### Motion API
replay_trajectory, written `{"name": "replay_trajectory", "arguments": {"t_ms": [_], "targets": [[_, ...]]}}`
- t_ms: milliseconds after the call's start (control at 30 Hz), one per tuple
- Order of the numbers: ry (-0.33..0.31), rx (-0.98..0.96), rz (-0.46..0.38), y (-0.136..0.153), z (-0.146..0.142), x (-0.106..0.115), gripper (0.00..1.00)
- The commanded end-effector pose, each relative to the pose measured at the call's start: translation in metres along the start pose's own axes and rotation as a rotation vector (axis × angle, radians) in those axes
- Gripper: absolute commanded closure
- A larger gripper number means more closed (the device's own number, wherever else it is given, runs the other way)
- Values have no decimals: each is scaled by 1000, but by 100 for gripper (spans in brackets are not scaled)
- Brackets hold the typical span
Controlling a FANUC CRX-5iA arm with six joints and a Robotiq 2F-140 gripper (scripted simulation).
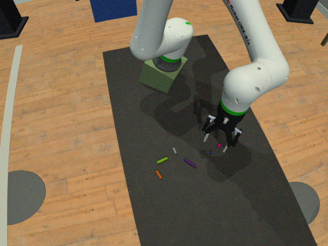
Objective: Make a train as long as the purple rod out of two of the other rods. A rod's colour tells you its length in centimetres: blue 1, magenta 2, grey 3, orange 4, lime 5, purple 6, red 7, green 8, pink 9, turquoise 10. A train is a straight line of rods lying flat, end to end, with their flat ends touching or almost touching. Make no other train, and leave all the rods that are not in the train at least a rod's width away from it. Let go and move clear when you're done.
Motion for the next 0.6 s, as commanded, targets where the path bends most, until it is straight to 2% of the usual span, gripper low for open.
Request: {"name": "replay_trajectory", "arguments": {"t_ms": [0,567], "targets": [[0,0,0,0,0,0,0],[0,-40,0,2,-2,0,0]]}}
Point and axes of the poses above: the point where the finger pads meet when closed, its own x axis back along the fingers, its own z axis across the jaws, y = z × x, the point moved 8 cm from there along x, back along the fingers, and after that the axes turned 10 degrees about x, right-handed, at the moved point
